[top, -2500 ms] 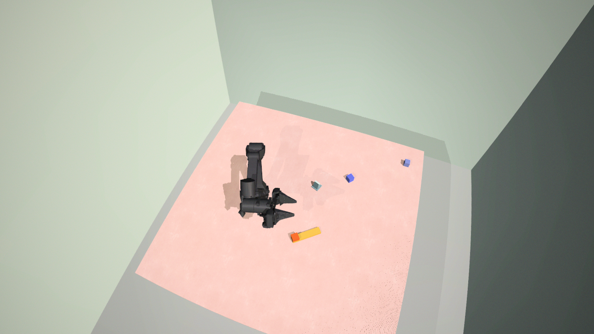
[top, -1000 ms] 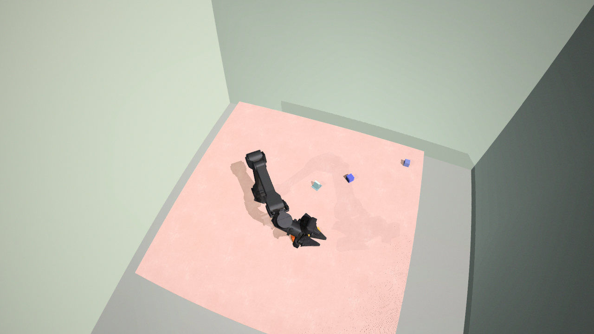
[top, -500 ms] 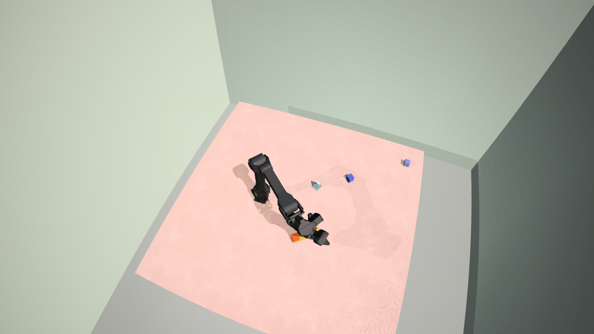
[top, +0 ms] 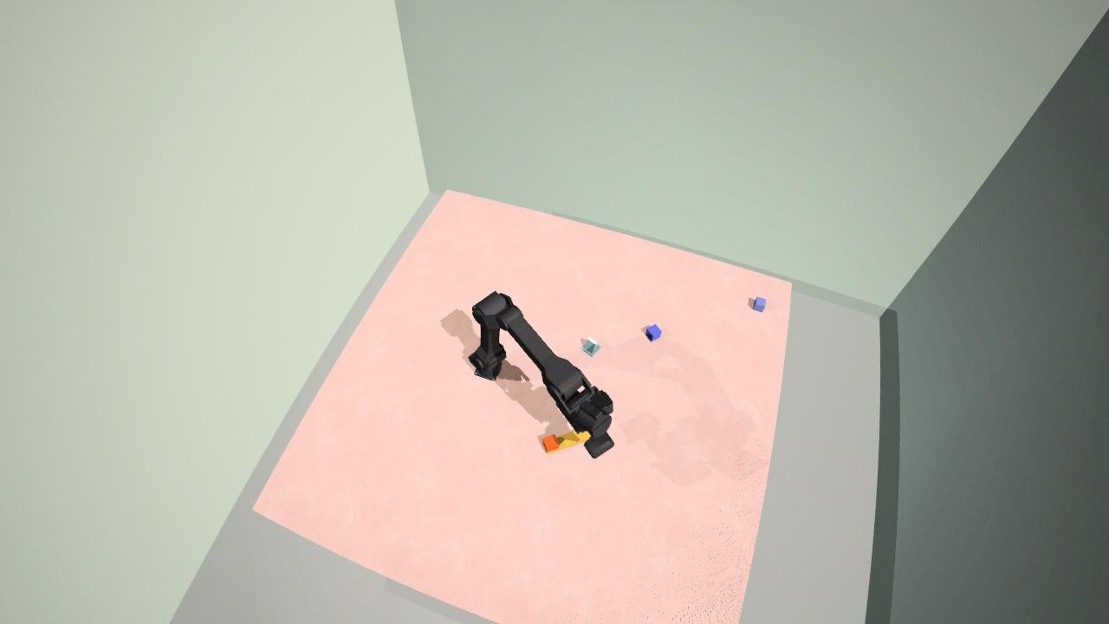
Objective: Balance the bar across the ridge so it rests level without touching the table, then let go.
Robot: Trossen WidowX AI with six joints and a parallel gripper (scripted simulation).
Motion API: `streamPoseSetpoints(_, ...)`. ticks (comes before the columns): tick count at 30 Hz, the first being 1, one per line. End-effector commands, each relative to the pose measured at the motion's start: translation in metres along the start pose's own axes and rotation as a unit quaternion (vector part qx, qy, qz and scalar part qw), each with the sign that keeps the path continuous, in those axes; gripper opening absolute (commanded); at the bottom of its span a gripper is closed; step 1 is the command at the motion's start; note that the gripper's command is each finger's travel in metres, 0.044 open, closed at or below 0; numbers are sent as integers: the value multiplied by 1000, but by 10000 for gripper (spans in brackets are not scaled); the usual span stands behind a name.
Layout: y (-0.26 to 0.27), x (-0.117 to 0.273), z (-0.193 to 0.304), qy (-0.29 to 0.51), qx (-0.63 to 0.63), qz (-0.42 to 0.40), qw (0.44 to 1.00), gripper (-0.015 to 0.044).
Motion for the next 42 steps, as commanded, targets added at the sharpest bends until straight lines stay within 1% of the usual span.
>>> streamPoseSetpoints(1,10,-4,-6,35,-28,-46,998,315)
streamPoseSetpoints(9,36,-6,-16,125,-75,-133,980,315)
streamPoseSetpoints(15,38,-13,-15,127,-76,-135,980,315)
streamPoseSetpoints(25,56,-70,-1,127,-76,-135,980,315)
streamPoseSetpoints(32,57,-73,0,127,-76,-135,980,315)
streamPoseSetpoints(42,61,-88,4,127,-76,-135,980,315)
Point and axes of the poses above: the point midway between the two fingers, 35 mm back from their tips, its own x axis back along the fingers, its own y axis across the jaws, z = x × y, the point moved 6 cm from there along x, back along the fingers, and after that the axes turned 7 degrees about x, right-handed, at the moved point
